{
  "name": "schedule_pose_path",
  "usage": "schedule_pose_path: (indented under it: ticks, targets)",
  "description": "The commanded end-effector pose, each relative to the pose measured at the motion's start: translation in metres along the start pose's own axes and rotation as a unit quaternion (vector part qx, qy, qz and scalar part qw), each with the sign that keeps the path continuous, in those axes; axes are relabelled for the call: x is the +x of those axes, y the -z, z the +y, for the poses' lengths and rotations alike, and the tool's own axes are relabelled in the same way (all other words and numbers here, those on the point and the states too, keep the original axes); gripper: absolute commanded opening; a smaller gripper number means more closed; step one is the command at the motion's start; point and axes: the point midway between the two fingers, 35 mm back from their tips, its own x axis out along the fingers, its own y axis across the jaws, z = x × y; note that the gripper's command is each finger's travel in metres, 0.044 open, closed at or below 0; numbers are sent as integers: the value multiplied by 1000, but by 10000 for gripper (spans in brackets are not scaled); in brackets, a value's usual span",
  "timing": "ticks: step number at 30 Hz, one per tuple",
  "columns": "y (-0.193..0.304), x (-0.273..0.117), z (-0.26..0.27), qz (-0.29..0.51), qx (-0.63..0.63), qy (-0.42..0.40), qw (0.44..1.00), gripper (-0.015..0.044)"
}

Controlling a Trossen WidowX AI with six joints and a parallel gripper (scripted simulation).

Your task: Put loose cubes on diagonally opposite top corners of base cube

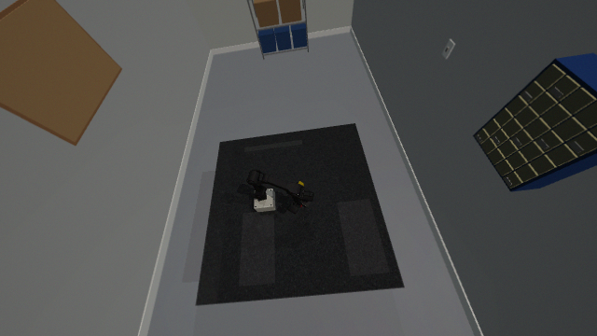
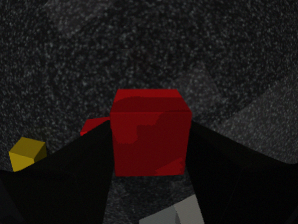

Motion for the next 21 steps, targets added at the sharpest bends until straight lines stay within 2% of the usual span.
schedule_pose_path:
  ticks: [1,11,21]
  targets:
    - [6,4,15,3,-97,-1,995,105]
    - [18,11,45,3,-302,-3,953,105]
    - [34,17,73,2,-495,-5,869,105]
